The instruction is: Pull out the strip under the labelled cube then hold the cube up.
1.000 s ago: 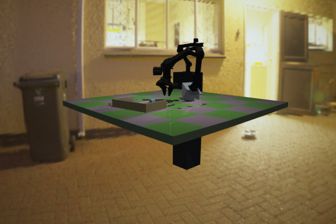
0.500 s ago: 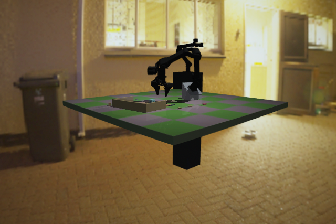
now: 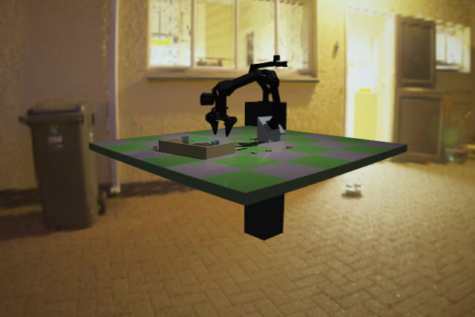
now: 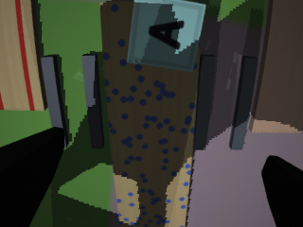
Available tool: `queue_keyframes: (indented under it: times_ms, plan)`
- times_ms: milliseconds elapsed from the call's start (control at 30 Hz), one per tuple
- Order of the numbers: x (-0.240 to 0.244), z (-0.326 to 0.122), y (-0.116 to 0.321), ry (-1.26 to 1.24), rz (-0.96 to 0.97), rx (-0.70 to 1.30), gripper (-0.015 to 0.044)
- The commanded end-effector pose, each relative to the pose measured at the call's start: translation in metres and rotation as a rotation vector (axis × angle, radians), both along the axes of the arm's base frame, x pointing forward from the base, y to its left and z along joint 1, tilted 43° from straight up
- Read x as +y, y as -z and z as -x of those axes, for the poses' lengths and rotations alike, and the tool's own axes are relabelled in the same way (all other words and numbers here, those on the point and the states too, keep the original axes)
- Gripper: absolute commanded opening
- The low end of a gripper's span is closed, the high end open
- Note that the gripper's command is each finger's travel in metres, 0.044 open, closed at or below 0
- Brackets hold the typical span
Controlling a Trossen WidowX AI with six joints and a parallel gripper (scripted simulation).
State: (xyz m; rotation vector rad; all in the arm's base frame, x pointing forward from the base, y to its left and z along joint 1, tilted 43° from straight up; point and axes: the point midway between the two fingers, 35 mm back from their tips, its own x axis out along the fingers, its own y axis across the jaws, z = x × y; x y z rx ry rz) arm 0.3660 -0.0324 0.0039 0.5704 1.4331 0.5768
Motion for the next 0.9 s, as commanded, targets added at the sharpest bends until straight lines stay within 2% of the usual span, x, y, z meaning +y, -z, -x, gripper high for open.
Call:
queue_keyframes:
  times_ms: [0,300,533,867]
  plan:
    - [-0.001,-0.014,-0.005,0.005,-0.002,-0.003,0.0440]
    - [-0.001,-0.044,-0.015,0.005,-0.002,-0.005,0.0440]
    - [0.005,-0.046,-0.008,0.006,-0.002,-0.005,0.0256]
    - [0.016,-0.047,0.004,0.006,-0.002,-0.005,0.0250]
